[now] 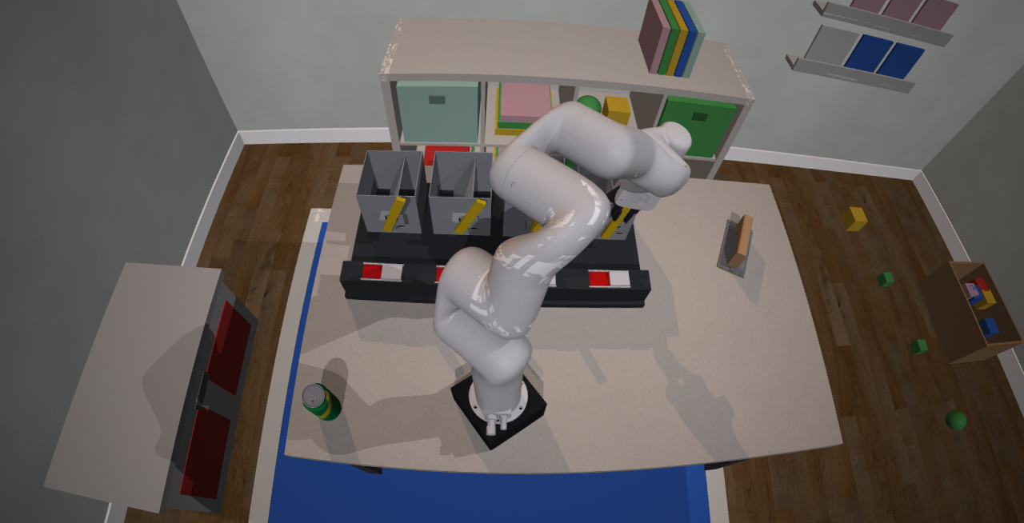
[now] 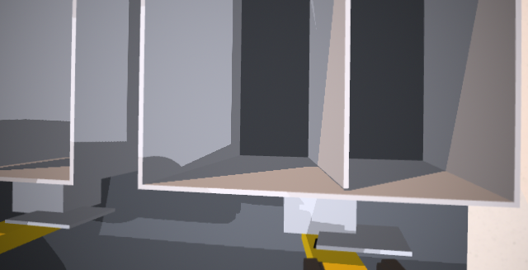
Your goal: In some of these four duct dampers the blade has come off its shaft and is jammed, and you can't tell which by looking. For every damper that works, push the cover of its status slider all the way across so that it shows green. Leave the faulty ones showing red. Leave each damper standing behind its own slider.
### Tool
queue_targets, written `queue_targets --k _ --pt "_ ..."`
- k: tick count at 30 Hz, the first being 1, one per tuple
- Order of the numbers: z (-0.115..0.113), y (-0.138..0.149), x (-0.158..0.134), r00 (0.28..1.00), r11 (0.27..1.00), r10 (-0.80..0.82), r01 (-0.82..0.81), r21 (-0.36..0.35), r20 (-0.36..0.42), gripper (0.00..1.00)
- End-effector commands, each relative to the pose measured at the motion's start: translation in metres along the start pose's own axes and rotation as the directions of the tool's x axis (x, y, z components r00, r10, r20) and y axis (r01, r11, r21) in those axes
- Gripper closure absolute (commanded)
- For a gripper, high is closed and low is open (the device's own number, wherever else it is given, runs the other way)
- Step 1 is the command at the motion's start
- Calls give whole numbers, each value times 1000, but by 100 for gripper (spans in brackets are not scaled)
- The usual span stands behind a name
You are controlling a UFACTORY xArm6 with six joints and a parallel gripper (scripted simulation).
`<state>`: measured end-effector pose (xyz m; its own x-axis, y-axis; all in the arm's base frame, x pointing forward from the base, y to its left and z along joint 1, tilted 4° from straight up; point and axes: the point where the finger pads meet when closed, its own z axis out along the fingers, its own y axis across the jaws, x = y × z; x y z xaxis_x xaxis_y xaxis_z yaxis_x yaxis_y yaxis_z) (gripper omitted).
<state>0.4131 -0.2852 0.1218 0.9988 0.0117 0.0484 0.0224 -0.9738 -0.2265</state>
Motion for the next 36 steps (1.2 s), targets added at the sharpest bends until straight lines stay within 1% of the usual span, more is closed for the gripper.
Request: queue_targets --k 1,19,31,36 --pt "-2 0 1 1000 1000 -1 1 -3 -4 81" --pt "-2 2 1 1000 1000 -1 1 8 -3 81" --pt "-2 5 1 1000 999 -1 1 45 -4 81" --pt "-2 8 1 1000 997 -1 1 73 -4 81"
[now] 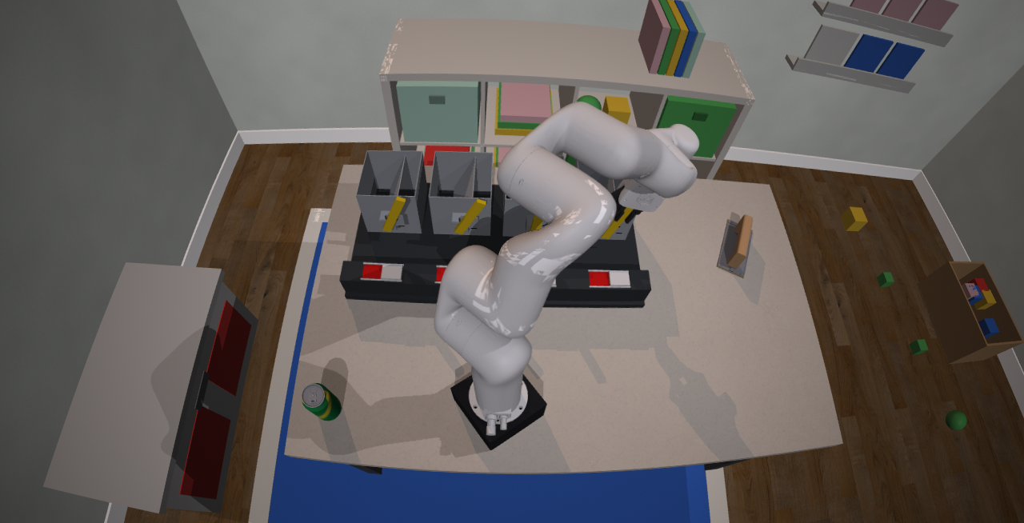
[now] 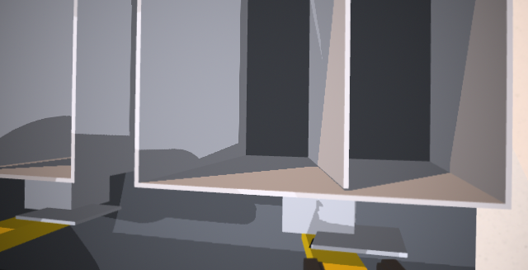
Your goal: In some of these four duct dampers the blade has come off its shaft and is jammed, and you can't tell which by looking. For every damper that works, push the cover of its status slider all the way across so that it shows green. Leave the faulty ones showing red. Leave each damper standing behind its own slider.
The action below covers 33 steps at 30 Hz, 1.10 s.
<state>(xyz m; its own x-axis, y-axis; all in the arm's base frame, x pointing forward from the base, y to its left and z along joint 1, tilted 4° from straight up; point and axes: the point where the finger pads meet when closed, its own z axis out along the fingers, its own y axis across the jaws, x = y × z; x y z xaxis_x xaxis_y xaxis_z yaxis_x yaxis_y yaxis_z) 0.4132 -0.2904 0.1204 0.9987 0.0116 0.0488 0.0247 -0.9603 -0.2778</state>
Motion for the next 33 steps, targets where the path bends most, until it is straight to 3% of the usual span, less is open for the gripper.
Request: queue_targets --k 1,33 --pt "-2 3 1 1000 1000 -1 1 27 -3 81" --pt "1 26 1 1000 966 -1 2 257 -3 81"
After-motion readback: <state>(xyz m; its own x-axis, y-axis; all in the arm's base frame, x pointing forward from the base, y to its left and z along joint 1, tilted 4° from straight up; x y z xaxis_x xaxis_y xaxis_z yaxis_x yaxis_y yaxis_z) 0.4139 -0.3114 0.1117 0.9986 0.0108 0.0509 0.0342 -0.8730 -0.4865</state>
